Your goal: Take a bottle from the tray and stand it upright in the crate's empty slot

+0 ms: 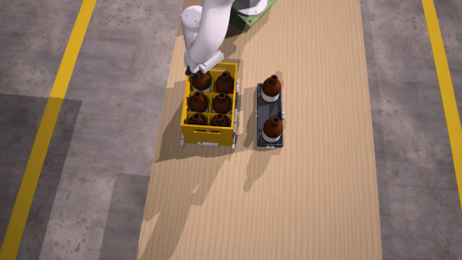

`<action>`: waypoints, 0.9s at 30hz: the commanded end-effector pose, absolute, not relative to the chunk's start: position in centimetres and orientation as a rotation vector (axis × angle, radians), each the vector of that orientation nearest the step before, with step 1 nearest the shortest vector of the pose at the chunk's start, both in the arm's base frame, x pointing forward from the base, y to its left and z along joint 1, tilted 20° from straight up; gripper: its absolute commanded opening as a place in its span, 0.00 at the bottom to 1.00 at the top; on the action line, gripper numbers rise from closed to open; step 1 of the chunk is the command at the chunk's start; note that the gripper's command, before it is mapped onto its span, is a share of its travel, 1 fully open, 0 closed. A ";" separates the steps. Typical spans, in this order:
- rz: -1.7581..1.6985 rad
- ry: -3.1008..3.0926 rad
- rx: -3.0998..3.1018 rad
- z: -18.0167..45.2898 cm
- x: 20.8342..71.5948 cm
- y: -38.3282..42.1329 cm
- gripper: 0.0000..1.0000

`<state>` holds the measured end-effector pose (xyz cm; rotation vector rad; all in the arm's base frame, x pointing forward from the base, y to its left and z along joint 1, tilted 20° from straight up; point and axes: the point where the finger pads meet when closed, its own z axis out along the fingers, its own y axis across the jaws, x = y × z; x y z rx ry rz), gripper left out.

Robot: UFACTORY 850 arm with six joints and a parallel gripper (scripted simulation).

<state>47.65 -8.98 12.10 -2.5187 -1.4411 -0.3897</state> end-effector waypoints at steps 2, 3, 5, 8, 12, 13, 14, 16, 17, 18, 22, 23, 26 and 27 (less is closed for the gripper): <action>-0.392 -1.442 -2.520 12.1 47.7 -9.0 0.00; -0.392 -1.442 -2.520 12.1 47.7 -9.0 0.00; -0.392 -1.442 -2.520 12.1 47.7 -9.0 0.00; -0.392 -1.442 -2.520 12.0 47.8 -9.0 0.00; -0.392 -1.442 -2.520 11.9 47.8 -8.9 0.00; -0.392 -1.442 -2.520 11.8 47.8 -8.9 0.00; -0.392 -1.442 -2.520 11.8 47.8 -8.9 0.00; -0.392 -1.442 -2.520 11.7 47.8 -8.9 0.00; -0.392 -1.442 -2.520 11.7 47.8 -8.9 0.00; -0.392 -1.442 -2.520 11.6 47.8 -8.9 0.00; -0.392 -1.442 -2.520 11.6 47.8 -8.8 0.00; -0.392 -1.442 -2.520 11.5 47.8 -8.8 0.00; -0.392 -1.442 -2.520 11.4 47.8 -8.8 0.00; -0.392 -1.442 -2.520 11.3 47.8 -8.7 0.00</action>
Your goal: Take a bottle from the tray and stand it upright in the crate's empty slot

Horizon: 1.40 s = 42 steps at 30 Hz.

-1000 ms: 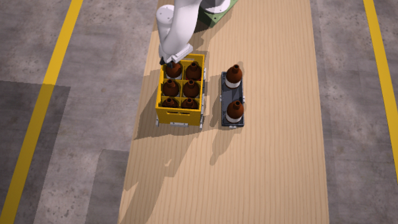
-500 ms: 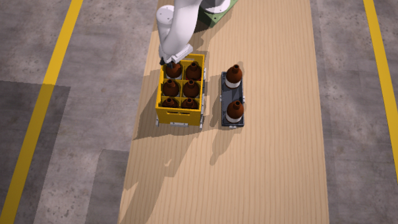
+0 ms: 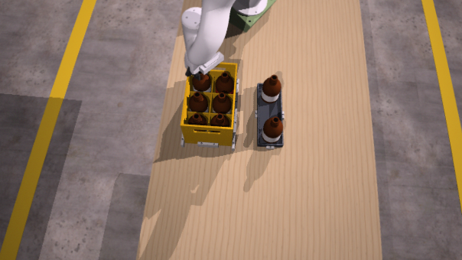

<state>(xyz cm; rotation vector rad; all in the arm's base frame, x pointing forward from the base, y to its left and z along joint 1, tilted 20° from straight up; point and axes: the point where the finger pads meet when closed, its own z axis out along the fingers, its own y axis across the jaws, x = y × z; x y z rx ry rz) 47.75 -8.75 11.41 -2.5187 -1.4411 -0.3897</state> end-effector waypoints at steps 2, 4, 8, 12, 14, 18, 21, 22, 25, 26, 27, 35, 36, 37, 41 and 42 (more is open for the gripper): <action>-0.392 -1.442 -2.520 11.2 47.9 -8.7 0.00; -0.392 -1.442 -2.520 11.1 47.9 -8.7 0.00; -0.392 -1.442 -2.520 11.0 47.9 -8.6 0.00; -0.392 -1.442 -2.520 10.9 47.9 -8.6 0.00; -0.392 -1.442 -2.520 10.8 47.9 -8.6 0.00; -0.392 -1.442 -2.520 10.7 47.9 -8.5 0.00; -0.392 -1.442 -2.520 10.6 47.9 -8.5 0.00; -0.392 -1.442 -2.520 10.6 47.9 -8.5 0.00; -0.392 -1.442 -2.520 10.5 47.9 -8.5 0.00; -0.392 -1.442 -2.520 10.5 48.0 -8.5 0.00; -0.392 -1.442 -2.520 10.5 48.0 -8.5 0.00; -0.392 -1.442 -2.520 10.4 48.0 -8.4 0.00; -0.392 -1.442 -2.520 10.4 48.0 -8.4 0.00; -0.392 -1.442 -2.520 10.4 48.0 -8.4 0.00; -0.392 -1.442 -2.520 10.4 48.0 -8.4 0.00; -0.392 -1.442 -2.520 10.4 48.0 -8.4 0.00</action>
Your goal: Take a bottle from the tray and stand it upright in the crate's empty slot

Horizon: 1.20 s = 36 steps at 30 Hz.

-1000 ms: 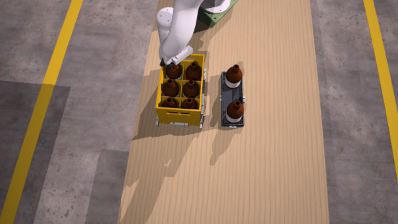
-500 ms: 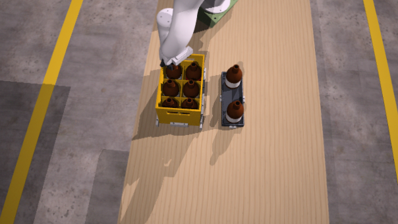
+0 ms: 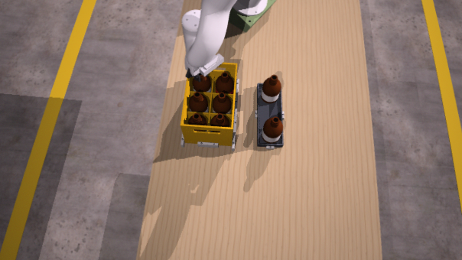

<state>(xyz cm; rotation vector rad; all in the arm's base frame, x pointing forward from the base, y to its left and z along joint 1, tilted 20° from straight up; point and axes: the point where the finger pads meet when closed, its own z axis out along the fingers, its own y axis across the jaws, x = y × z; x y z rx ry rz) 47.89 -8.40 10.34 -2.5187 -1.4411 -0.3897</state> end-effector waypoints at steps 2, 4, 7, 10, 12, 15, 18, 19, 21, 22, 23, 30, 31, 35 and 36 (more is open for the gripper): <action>-0.392 -1.442 -2.520 10.4 48.0 -8.4 0.00; -0.392 -1.442 -2.520 10.4 48.0 -8.4 0.00; -0.392 -1.442 -2.520 10.4 48.0 -8.4 0.00; -0.392 -1.442 -2.520 10.4 48.0 -8.4 0.00; -0.392 -1.442 -2.520 10.4 48.0 -8.4 0.65; -0.392 -1.442 -2.520 10.4 48.0 -8.4 0.65; -0.392 -1.442 -2.520 10.4 48.0 -8.4 0.65; -0.392 -1.442 -2.520 10.4 48.0 -8.4 0.65; -0.392 -1.442 -2.520 10.4 48.0 -8.4 0.65; -0.392 -1.442 -2.520 10.4 48.0 -8.4 0.65; -0.392 -1.442 -2.520 10.4 48.0 -8.4 0.65; -0.392 -1.442 -2.520 10.4 48.0 -8.4 0.65; -0.392 -1.442 -2.520 10.4 48.0 -8.4 0.65; -0.392 -1.442 -2.520 10.4 48.0 -8.4 0.65; -0.392 -1.442 -2.520 10.4 48.0 -8.4 0.65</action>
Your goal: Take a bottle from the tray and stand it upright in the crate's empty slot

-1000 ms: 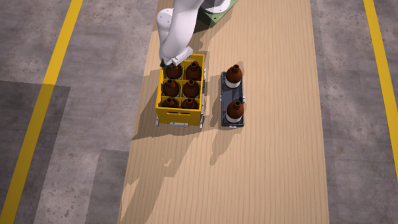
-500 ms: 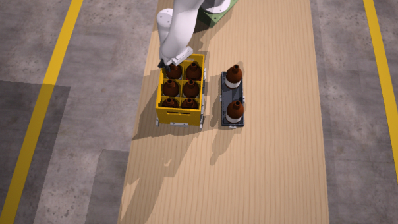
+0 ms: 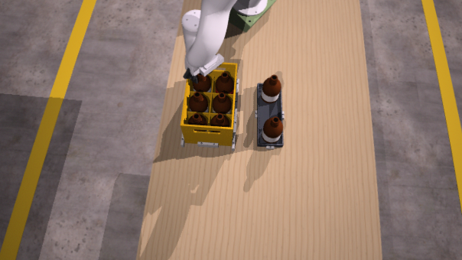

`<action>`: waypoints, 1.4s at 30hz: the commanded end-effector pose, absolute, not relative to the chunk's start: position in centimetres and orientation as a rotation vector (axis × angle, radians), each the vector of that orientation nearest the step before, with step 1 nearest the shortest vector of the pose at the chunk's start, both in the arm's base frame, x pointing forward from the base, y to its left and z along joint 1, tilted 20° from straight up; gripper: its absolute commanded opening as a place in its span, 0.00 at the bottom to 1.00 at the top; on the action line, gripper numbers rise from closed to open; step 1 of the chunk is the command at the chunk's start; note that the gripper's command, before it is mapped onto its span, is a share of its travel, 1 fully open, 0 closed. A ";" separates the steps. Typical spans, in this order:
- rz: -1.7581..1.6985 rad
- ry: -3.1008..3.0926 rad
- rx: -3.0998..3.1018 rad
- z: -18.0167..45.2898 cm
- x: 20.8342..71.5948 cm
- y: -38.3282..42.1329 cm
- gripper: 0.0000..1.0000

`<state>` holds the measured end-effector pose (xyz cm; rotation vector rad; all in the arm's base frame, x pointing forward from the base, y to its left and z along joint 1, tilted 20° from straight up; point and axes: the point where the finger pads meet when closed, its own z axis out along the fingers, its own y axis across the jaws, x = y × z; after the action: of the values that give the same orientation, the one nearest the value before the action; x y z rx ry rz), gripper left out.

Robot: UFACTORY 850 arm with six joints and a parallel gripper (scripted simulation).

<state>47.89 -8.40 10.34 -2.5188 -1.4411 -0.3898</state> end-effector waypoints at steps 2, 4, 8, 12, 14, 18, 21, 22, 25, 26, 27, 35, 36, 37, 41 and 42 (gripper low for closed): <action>-0.392 -1.442 -2.520 10.4 48.0 -8.4 0.65; -0.392 -1.442 -2.520 10.4 48.0 -8.4 0.65; -0.392 -1.442 -2.520 10.4 48.0 -8.4 0.65; -0.392 -1.442 -2.520 10.4 48.0 -8.4 0.65; -0.392 -1.442 -2.520 10.4 48.0 -8.4 0.65; -0.392 -1.442 -2.520 10.4 48.0 -8.4 0.65; -0.392 -1.442 -2.520 10.4 48.0 -8.4 0.65; -0.392 -1.442 -2.520 10.4 48.0 -8.4 0.65; -0.392 -1.442 -2.520 10.5 48.0 -8.5 0.65; -0.392 -1.442 -2.520 10.5 48.0 -8.5 0.65; -0.392 -1.442 -2.520 10.5 47.9 -8.5 0.65; -0.392 -1.442 -2.520 11.0 47.9 -8.6 0.65; -0.392 -1.442 -2.520 11.1 47.9 -8.7 0.65; -0.392 -1.442 -2.520 11.2 47.9 -8.7 0.65; -0.392 -1.442 -2.520 11.8 47.8 -8.9 0.65; -0.392 -1.442 -2.520 12.0 47.8 -9.0 0.65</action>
<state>47.75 -8.74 11.38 -2.5187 -1.4411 -0.3901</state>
